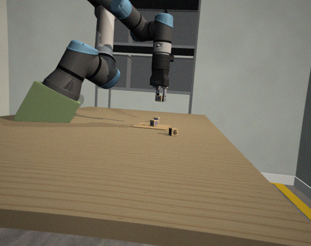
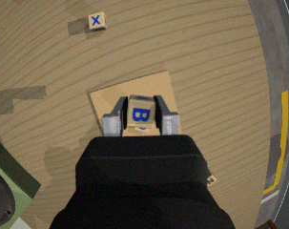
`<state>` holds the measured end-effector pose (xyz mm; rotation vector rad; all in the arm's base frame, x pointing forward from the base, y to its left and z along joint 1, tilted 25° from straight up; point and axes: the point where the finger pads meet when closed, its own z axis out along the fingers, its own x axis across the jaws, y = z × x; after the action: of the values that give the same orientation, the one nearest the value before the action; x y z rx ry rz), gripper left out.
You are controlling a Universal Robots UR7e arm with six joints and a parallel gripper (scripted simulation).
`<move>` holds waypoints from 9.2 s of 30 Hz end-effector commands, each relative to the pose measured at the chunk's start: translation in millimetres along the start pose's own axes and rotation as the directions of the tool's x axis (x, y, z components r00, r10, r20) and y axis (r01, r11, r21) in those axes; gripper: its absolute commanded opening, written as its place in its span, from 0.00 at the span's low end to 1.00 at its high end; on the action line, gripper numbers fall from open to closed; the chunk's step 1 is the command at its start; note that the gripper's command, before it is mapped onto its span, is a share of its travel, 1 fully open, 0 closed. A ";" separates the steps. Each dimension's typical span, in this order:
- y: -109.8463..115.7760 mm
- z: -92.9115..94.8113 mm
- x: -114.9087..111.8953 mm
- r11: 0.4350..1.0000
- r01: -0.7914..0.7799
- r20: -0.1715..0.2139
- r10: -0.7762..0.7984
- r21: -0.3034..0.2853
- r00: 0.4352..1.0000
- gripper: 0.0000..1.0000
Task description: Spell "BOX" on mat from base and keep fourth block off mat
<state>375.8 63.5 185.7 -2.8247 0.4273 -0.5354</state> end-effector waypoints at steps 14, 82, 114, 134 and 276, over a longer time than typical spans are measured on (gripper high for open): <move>10.4 2.0 -15.7 0.958 0.287 -0.005 -0.287 0.001 0.958 0.49; 14.8 73.9 -20.6 0.928 0.373 -0.006 -0.373 0.001 0.928 0.49; 15.1 98.0 -20.6 0.928 0.373 -0.006 -0.373 0.001 0.928 0.49; 15.1 98.0 -20.6 0.928 0.373 -0.006 -0.373 0.001 0.928 0.49; 15.4 12.3 -21.0 0.928 0.373 -0.006 -0.373 0.001 0.928 1.00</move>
<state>358.3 58.3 163.0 -2.9137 -0.1189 -0.6119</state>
